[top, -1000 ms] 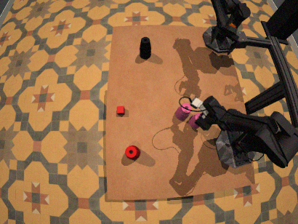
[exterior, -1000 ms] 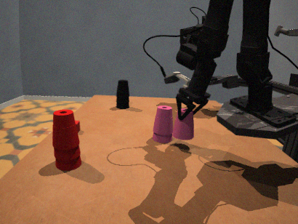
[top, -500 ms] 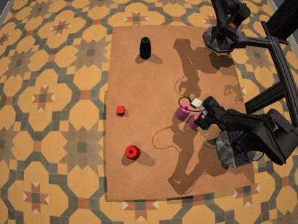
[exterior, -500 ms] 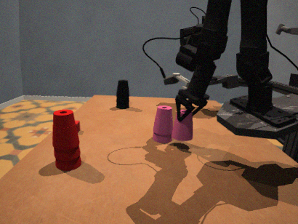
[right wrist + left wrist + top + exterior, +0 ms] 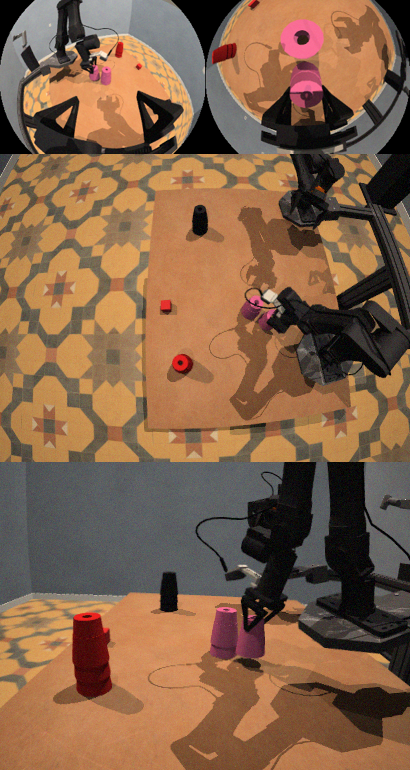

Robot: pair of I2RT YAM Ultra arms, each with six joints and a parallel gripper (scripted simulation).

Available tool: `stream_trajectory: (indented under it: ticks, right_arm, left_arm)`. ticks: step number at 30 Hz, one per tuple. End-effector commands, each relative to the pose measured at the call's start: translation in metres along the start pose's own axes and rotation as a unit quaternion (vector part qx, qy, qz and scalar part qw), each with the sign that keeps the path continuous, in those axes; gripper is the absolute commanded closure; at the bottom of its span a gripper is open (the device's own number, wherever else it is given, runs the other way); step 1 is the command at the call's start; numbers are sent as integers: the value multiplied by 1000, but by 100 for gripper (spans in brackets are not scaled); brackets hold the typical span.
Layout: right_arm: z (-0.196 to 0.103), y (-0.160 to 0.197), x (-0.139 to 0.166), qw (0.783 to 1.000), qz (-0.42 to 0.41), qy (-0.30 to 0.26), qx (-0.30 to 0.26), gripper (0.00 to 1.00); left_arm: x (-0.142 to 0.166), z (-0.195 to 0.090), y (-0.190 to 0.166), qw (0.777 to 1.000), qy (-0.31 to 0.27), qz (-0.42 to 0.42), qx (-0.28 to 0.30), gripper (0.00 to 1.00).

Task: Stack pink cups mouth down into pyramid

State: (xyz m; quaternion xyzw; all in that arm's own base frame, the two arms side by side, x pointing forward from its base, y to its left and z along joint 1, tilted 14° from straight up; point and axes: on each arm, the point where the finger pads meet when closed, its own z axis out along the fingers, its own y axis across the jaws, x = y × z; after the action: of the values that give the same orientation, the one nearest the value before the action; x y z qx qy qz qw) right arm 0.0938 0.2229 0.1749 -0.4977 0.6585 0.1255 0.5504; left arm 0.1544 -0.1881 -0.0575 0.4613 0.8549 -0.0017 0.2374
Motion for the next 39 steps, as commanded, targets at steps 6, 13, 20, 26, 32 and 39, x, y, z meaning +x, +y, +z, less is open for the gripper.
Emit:
stream_trajectory:
  ticks: [6,13,20,26,32,39]
  right_arm:
    - [-4,-3,-11,1000,13,-22,2,0]
    - [-4,-3,-11,1000,13,-22,2,0]
    - [-4,-3,-11,1000,13,-22,2,0]
    - [-4,-3,-11,1000,13,-22,2,0]
    - [-4,-3,-11,1000,13,-22,2,0]
    - [-4,-3,-11,1000,13,-22,2,0]
  left_arm:
    - [0,5,0,1000,-7,-1,4,100]
    - [2,12,-1,1000,-7,-1,4,100]
    - [3,17,-1,1000,-7,-1,4,100]
    - [5,20,-1,1000,-7,-1,4,100]
    - [6,22,0,1000,-7,-1,4,100]
    - [7,25,-1,1000,-7,-1,4,100]
